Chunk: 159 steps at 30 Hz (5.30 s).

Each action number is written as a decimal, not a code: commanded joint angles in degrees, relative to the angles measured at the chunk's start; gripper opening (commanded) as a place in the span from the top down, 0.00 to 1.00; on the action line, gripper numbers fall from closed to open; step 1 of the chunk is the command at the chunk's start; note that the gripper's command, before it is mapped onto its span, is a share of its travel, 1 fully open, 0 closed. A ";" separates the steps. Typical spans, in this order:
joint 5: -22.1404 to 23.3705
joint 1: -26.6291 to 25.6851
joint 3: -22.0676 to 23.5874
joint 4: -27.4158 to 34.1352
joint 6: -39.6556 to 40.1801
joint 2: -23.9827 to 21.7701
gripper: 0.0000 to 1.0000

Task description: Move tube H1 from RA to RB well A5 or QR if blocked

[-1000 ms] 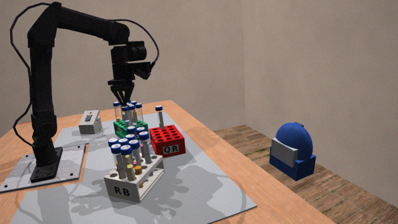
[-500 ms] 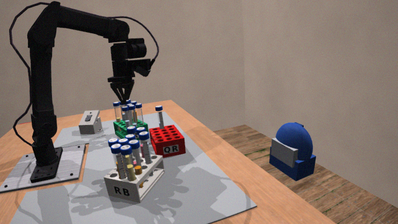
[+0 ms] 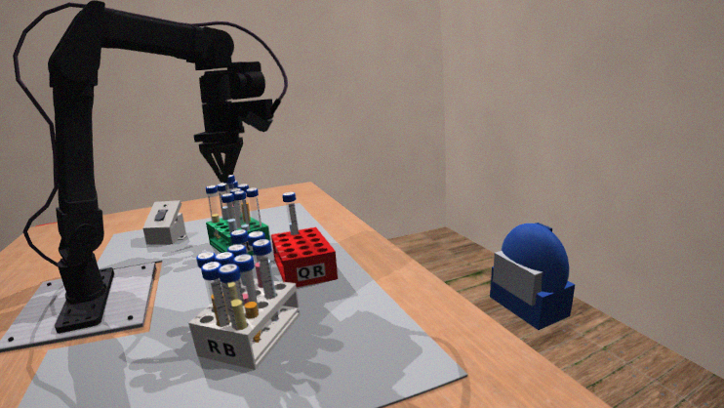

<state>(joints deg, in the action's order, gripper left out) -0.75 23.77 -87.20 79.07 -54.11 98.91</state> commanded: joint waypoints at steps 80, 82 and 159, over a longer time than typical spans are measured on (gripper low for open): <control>-0.74 -3.48 4.53 7.59 3.46 -13.71 1.00; -0.67 -5.06 4.35 7.58 5.03 -12.68 1.00; -0.54 -29.66 -15.01 9.09 10.33 5.14 1.00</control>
<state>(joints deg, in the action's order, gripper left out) -1.06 -6.83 -99.70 86.76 -43.57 103.31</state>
